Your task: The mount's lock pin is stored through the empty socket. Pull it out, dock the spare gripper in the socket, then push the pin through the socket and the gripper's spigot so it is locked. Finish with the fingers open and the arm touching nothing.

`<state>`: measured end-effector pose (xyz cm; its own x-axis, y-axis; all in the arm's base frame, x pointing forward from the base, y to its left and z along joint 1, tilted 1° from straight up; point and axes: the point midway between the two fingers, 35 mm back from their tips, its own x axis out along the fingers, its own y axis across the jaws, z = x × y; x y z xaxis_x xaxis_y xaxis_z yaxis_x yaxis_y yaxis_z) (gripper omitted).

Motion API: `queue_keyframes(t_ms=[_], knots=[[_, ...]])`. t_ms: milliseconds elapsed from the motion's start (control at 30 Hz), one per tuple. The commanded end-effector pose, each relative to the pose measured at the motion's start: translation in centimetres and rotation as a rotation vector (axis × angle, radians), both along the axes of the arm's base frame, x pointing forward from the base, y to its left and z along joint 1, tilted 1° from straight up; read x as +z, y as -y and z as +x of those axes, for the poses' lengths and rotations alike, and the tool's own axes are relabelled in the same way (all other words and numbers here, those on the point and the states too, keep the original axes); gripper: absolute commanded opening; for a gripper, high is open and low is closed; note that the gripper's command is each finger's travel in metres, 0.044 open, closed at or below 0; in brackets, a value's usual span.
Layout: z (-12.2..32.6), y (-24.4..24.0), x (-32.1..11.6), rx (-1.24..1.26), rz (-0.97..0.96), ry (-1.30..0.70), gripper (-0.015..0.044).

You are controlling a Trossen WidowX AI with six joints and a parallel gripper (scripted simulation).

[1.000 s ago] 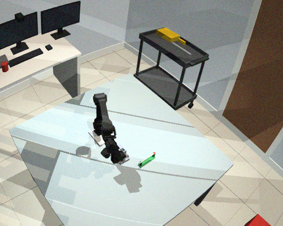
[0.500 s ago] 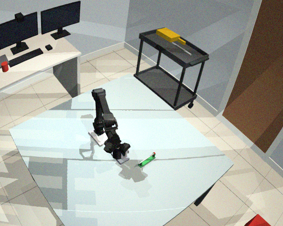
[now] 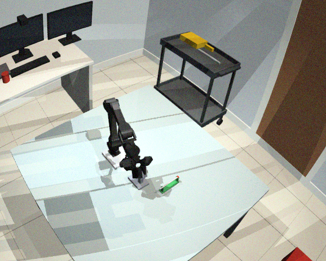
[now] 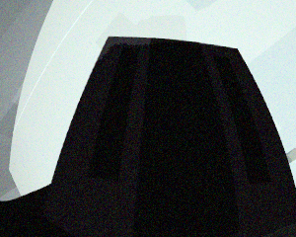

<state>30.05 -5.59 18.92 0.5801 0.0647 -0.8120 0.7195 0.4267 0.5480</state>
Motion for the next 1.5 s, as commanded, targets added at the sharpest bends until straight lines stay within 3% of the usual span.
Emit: queue_keyframes(t_ms=[0, 1467], knots=[[-0.4, -0.5, 0.5, 0.061, -0.071, 0.052, 0.0], [-4.9, -4.3, 0.9, 0.575, -0.81, 0.421, 0.0]])
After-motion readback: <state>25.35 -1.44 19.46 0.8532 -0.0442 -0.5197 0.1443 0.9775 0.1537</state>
